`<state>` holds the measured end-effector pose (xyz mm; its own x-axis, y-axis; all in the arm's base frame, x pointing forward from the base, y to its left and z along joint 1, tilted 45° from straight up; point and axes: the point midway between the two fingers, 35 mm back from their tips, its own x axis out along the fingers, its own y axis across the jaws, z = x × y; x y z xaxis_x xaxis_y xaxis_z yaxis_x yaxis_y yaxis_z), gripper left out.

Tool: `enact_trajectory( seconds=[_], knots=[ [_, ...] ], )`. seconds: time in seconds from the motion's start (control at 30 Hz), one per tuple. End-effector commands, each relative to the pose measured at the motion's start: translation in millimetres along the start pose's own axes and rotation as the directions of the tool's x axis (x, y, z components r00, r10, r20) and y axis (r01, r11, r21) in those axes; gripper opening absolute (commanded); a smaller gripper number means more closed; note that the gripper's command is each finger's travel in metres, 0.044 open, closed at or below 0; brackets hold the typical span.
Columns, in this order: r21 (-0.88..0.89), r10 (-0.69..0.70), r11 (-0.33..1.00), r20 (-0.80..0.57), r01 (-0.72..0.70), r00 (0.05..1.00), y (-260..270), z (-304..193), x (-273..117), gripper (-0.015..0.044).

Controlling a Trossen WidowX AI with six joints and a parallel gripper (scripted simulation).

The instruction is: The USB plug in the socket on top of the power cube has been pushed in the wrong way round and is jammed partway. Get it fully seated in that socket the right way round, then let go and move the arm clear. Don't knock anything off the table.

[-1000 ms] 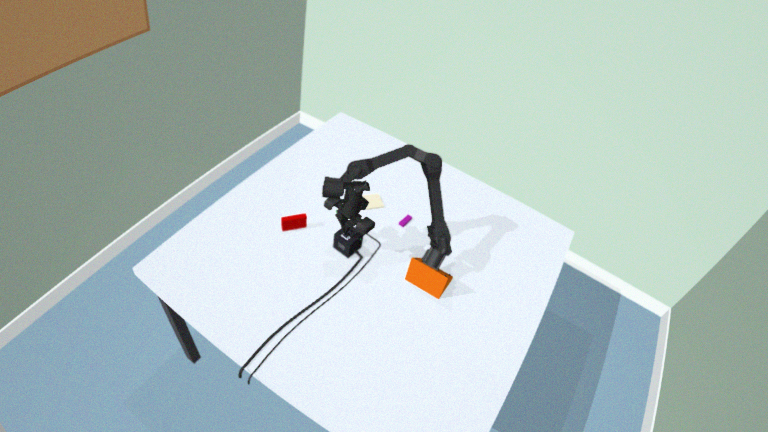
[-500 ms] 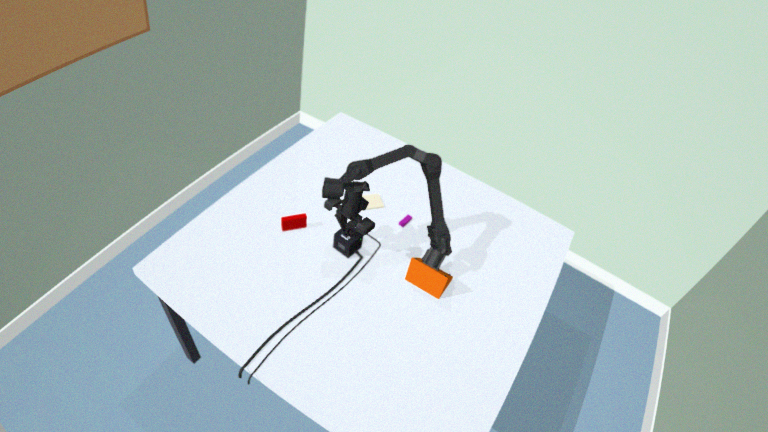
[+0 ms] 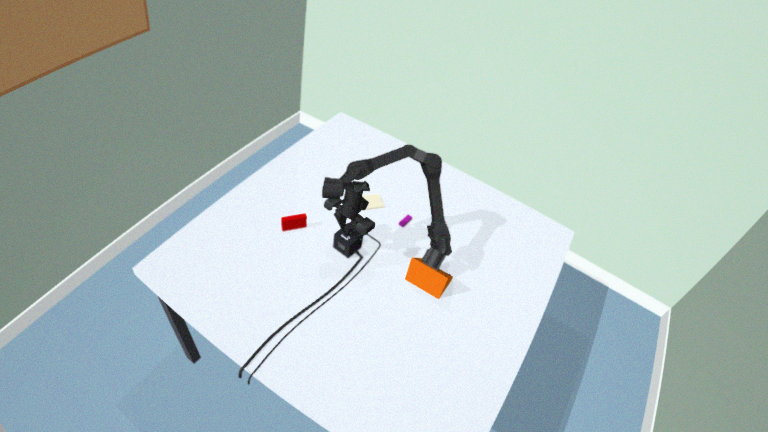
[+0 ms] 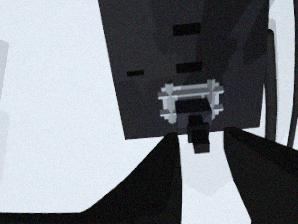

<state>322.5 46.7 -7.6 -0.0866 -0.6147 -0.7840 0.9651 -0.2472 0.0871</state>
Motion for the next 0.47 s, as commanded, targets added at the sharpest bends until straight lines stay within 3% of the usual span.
enact_trajectory(
  seconds=[0.0,0.43],
  knots=[
    [0.0,0.001,1.0,0.0,-0.001,1.0,0,0,0,0.0095],
    [0.0,0.0,1.0,0.0,0.0,1.0,0,-1,-12,0.0095]
  ],
)
